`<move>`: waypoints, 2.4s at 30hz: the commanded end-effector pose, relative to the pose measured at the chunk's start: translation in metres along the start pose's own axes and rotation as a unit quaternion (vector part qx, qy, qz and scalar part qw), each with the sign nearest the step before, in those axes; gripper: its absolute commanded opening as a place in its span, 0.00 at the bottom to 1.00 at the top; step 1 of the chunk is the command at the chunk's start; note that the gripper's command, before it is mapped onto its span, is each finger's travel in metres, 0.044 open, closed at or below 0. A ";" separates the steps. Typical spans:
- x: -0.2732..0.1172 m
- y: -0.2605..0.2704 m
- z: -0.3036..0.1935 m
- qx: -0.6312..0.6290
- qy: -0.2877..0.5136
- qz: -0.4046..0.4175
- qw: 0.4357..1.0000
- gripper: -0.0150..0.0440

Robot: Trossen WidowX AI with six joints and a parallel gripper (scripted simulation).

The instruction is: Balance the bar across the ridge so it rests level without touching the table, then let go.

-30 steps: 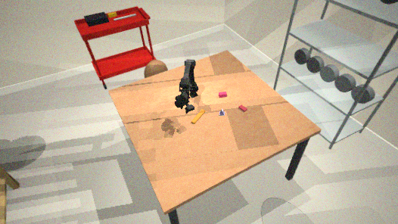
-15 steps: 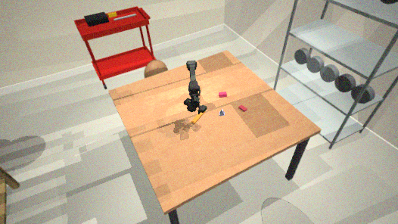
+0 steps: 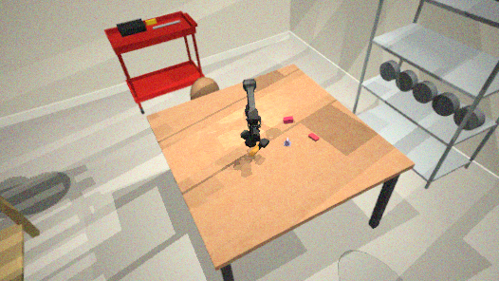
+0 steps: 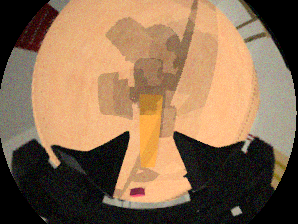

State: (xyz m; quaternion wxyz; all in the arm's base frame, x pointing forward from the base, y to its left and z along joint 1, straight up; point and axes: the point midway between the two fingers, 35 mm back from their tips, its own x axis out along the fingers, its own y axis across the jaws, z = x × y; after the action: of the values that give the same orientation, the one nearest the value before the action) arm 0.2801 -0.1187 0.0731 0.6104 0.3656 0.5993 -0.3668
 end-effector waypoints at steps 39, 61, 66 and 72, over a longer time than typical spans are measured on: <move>0.026 0.001 0.001 0.000 -0.003 0.002 1.000 0.48; -0.018 0.004 0.004 -0.001 -0.003 0.004 1.000 0.25; -0.031 0.004 0.004 -0.002 -0.003 0.004 1.000 0.25; -0.046 0.003 0.003 -0.002 -0.003 0.004 1.000 0.25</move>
State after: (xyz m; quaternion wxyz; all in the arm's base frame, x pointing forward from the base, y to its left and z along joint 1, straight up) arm 0.2831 -0.1200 0.1118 0.6114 0.3658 0.5983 -0.3667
